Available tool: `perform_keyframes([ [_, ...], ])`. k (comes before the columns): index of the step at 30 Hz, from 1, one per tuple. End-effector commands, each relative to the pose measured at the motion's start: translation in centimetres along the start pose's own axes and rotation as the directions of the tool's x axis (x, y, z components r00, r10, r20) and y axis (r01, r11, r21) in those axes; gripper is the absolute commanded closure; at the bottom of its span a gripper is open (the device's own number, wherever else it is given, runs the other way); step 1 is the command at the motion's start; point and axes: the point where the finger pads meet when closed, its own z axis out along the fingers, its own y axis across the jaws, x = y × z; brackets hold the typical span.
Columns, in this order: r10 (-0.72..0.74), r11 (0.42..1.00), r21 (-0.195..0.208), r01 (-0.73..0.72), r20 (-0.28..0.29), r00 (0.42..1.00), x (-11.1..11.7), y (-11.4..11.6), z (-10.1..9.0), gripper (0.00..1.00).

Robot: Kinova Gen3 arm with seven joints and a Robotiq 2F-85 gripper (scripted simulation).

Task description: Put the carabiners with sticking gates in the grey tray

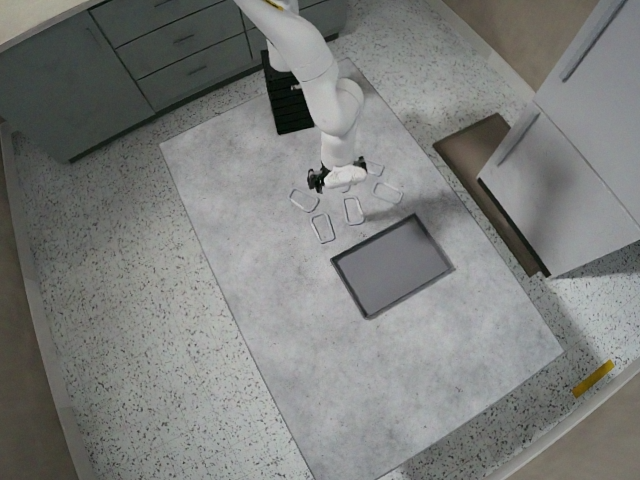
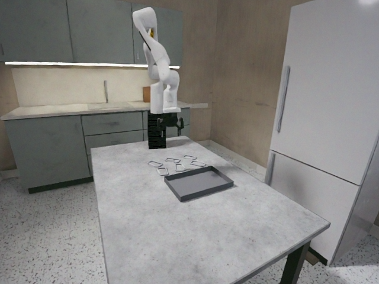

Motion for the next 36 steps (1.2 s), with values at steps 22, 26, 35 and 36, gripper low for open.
perform_keyframes([
  [22, -0.002, 1.0, 0.002, 0.002, -0.013, 1.0, 2.3, 5.4, 8.9, 0.0],
  [26, -0.002, 1.0, 0.002, 0.002, -0.013, 1.0, 2.3, 5.4, 8.9, 0.0],
  [35, -0.004, 1.0, 0.002, 0.004, -0.013, 1.0, 2.3, 5.5, 11.9, 0.0],
  [36, -0.004, 1.0, 0.002, 0.004, -0.013, 1.0, 2.3, 5.5, 11.9, 0.0],
])
